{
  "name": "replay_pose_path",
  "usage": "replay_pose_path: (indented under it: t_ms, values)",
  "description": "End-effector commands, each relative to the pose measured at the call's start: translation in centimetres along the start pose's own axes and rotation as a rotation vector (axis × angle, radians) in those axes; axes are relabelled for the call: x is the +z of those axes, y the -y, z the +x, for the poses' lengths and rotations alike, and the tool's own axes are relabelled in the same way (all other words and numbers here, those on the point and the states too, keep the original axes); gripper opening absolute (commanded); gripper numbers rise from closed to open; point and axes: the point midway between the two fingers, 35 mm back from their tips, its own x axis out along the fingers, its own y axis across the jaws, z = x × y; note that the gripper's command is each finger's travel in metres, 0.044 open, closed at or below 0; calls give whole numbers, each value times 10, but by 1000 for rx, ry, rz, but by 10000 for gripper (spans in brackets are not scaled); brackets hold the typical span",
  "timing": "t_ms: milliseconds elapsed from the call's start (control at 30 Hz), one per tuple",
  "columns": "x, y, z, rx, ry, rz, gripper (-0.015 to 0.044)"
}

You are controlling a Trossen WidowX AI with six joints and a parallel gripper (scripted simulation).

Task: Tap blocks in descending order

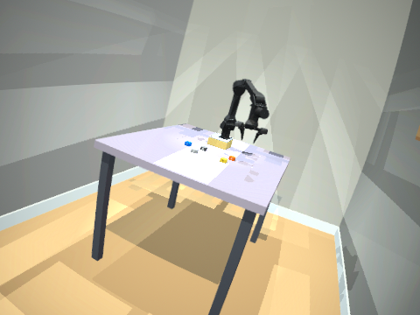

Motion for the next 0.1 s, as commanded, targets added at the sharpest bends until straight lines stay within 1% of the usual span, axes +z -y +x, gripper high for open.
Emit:
replay_pose_path:
  t_ms: [0,67]
  values:
    - [-8,4,2,-27,-15,18,400]
    - [-8,4,2,-27,-15,18,400]
